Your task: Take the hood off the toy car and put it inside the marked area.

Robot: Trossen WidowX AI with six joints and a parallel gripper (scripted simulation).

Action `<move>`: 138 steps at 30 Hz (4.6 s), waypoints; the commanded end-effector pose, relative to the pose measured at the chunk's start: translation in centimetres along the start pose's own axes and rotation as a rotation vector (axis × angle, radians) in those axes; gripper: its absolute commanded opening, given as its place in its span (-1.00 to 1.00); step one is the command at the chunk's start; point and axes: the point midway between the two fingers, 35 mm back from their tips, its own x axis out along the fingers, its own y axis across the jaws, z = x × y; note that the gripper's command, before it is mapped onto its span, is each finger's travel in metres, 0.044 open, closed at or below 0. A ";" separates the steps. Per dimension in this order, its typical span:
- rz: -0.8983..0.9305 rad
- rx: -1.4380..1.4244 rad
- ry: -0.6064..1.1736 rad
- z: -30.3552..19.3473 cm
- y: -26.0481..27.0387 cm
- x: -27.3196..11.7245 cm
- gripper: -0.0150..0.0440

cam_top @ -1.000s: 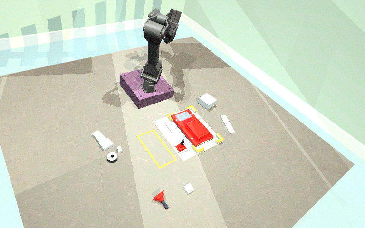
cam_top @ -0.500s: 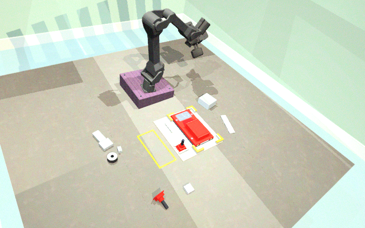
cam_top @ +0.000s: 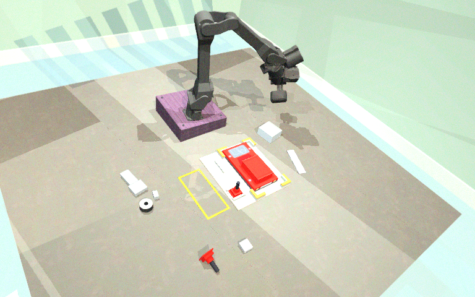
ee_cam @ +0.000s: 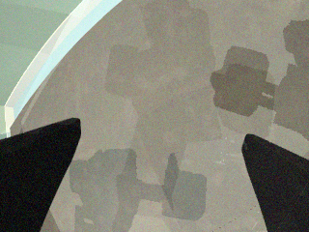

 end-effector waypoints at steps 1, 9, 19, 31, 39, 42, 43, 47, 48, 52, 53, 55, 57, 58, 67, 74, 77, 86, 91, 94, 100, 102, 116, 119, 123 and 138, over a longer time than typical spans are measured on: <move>-0.111 0.082 -0.026 2.0 -4.2 -1.2 1.00; -0.354 0.310 -0.041 3.9 -14.3 -5.5 1.00; -0.596 0.619 0.000 1.9 -24.7 -12.9 1.00; -0.726 0.858 0.112 -2.9 -31.6 -20.4 1.00; -0.726 0.858 0.112 -3.0 -31.8 -20.0 1.00; -0.726 0.858 0.112 -3.1 -32.0 -19.9 1.00; -0.726 0.858 0.112 -3.1 -32.0 -19.8 1.00; -0.726 0.858 0.112 -3.2 -32.2 -19.6 1.00; -0.726 0.858 0.112 -3.2 -32.2 -19.5 1.00; -0.726 0.858 0.112 -3.3 -32.4 -19.3 1.00; -0.726 0.858 0.112 -3.4 -32.5 -19.2 1.00; -0.726 0.858 0.112 -3.4 -32.5 -19.1 1.00; -0.726 0.858 0.112 -3.5 -32.6 -19.0 1.00; -0.726 0.858 0.112 -3.5 -32.7 -18.9 1.00; -0.726 0.858 0.112 -3.7 -33.0 -18.4 1.00; -0.726 0.858 0.112 -3.9 -33.3 -18.0 1.00; -0.726 0.858 0.112 -4.0 -33.5 -17.8 1.00; -0.726 0.858 0.112 -4.2 -33.8 -17.3 1.00; -0.726 0.858 0.112 -4.4 -34.0 -17.0 1.00; -0.726 0.858 0.112 -4.5 -34.1 -16.8 1.00; -0.726 0.858 0.112 -4.6 -34.3 -16.5 1.00; -0.726 0.858 0.112 -4.7 -34.4 -16.3 1.00; -0.726 0.858 0.112 -4.9 -34.7 -15.9 1.00; -0.726 0.858 0.112 -4.9 -34.8 -15.8 1.00; -0.726 0.858 0.112 -5.0 -34.9 -15.6 1.00; -0.726 0.858 0.112 -5.3 -35.3 -15.1 1.00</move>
